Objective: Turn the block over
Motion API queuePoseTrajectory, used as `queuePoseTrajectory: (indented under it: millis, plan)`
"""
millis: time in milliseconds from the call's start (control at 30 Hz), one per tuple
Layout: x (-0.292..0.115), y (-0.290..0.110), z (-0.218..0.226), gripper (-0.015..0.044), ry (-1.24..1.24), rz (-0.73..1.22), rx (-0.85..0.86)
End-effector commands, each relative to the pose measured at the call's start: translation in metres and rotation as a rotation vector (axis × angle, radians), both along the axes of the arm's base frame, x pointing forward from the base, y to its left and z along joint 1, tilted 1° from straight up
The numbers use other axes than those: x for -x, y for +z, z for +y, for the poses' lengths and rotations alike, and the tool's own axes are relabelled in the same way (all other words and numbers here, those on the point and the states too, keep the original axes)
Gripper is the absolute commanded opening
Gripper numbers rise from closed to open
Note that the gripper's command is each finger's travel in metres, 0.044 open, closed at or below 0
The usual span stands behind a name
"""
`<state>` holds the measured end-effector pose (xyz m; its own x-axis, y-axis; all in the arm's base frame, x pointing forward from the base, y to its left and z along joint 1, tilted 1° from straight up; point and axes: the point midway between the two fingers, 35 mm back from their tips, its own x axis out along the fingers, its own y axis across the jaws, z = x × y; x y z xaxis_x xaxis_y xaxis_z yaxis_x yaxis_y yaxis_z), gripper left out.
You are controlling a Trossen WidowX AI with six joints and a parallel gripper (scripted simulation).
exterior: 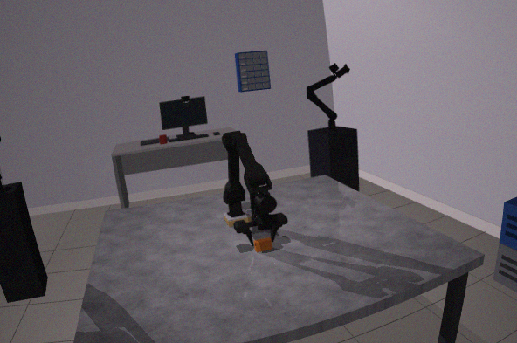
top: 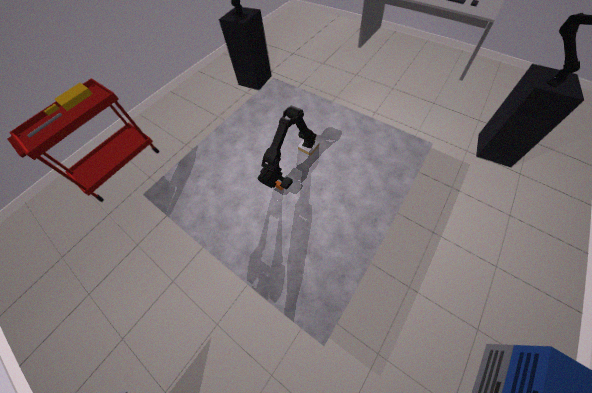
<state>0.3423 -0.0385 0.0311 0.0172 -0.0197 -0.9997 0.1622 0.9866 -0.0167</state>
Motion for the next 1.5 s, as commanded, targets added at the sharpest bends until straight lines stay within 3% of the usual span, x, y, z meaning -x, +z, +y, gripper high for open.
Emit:
queuePoseTrajectory:
  millis: [0,667,867,1467]
  plan:
    - [0.0,-0.002,0.0,0.0276,0.001,0.0,-0.004]
    - [0.0,-0.002,0.0,0.0143,0.001,0.0,-0.004]
    - [0.001,0.027,0.001,0.0,0.001,0.0,-0.004]
    - [-0.002,0.019,0.001,0.0,0.007,-0.191,0.029]
